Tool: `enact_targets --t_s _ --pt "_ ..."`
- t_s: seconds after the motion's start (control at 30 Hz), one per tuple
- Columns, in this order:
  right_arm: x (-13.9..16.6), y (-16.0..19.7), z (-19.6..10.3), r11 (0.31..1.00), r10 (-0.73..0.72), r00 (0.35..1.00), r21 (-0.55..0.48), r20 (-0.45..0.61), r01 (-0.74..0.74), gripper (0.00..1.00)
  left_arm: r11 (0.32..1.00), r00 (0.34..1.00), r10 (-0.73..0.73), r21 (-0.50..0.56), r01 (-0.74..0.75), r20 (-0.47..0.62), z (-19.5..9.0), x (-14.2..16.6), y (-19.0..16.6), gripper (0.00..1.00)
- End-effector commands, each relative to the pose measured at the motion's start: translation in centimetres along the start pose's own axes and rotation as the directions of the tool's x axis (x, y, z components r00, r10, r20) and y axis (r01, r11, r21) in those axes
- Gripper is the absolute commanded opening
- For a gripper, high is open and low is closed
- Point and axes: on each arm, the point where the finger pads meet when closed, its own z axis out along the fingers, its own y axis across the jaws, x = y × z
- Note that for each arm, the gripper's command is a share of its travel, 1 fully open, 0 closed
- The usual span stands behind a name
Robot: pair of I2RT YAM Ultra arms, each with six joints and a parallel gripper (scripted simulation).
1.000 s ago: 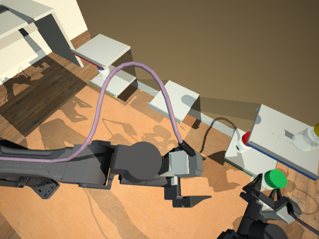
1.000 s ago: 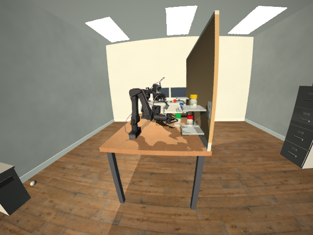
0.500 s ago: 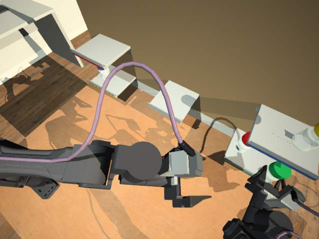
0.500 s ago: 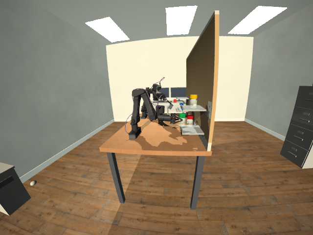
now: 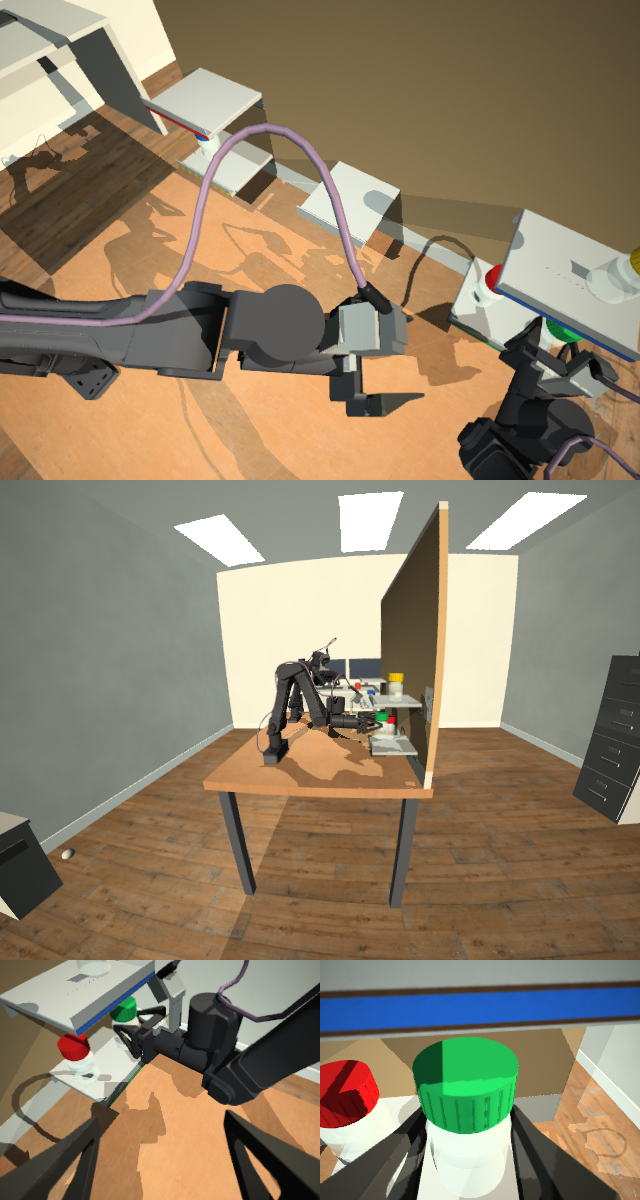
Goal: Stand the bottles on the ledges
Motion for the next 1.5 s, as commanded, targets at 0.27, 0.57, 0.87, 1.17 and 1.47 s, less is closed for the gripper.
enact_targets --t_s 0.27,0.57,0.87,1.17,1.47 --pt "-3.5 0.1 0.6 1.0 -0.028 0.989 0.006 0.144 0.027 0.52 1.0 1.0 -0.013 -0.019 0.013 0.027 -0.7 -1.4 0.7 0.89" --pt "-1.1 0.3 0.8 1.0 -0.021 0.993 -0.005 0.112 0.022 0.52 1.0 1.0 -0.013 -0.019 0.013 0.027 -0.7 -1.4 0.7 0.89" --pt "1.7 0.3 1.0 1.0 -0.016 0.996 0.001 0.093 0.016 0.52 1.0 1.0 -0.013 -0.019 0.013 0.027 -0.7 -1.4 0.7 0.89" --pt "1.2 0.2 0.9 1.0 -0.018 0.995 0.001 0.103 0.018 0.52 1.0 1.0 -0.013 -0.019 0.013 0.027 -0.7 -1.4 0.7 0.89" --pt "0.6 0.0 0.0 1.0 -0.019 0.993 0.013 0.119 0.017 0.72 1.0 1.0 -0.013 -0.019 0.013 0.027 -0.7 -1.4 0.7 0.89"
